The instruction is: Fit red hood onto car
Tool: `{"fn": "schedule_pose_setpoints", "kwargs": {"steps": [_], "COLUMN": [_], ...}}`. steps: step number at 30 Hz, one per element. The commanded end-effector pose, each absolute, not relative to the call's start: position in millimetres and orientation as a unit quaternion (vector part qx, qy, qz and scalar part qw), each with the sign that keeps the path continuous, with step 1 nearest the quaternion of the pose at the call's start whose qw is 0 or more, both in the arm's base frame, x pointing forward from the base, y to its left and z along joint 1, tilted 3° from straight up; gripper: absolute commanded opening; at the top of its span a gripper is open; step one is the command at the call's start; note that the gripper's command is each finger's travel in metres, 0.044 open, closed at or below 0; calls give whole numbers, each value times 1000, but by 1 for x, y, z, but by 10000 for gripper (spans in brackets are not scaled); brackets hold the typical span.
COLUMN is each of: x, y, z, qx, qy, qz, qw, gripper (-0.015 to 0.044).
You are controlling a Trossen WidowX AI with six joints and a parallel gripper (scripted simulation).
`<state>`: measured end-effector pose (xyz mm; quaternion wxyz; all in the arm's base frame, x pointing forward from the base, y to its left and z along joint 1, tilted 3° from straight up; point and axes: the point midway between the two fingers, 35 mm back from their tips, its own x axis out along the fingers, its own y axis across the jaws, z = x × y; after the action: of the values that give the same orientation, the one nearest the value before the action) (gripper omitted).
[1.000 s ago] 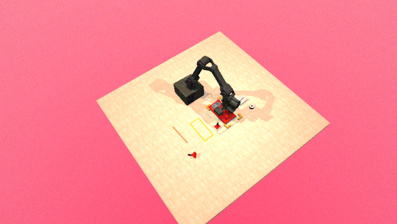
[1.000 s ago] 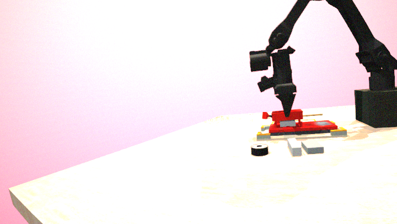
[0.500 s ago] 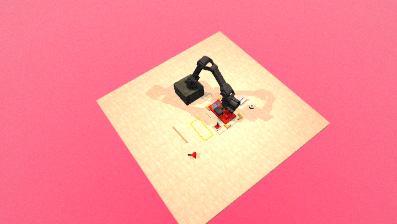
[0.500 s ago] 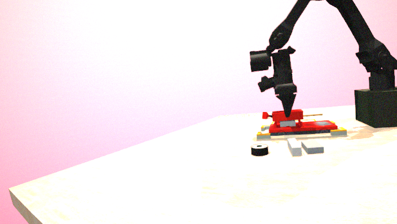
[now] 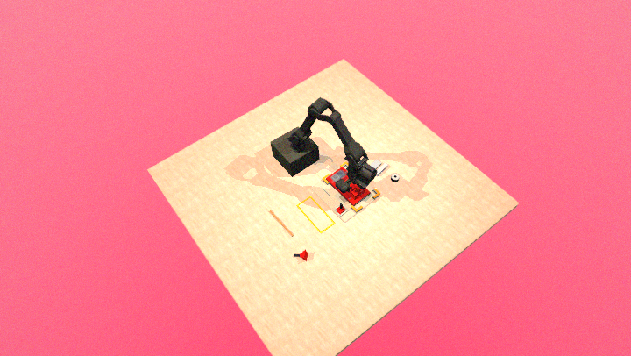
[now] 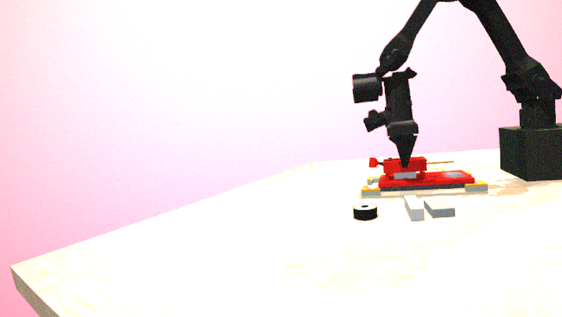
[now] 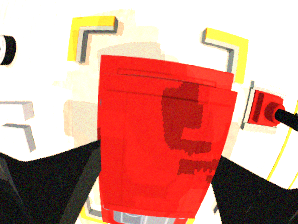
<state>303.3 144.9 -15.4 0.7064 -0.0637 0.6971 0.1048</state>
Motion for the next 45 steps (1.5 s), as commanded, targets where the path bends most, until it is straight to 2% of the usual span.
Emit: {"fn": "schedule_pose_setpoints", "kwargs": {"steps": [1,38,45], "x": [303,303,303], "y": [145,145,145], "z": [-17,-28,-29], "qx": [-60,-63,-63], "qy": [698,697,697], "qz": [104,105,105], "qw": [706,706,706], "gripper": [0,0,184]}}
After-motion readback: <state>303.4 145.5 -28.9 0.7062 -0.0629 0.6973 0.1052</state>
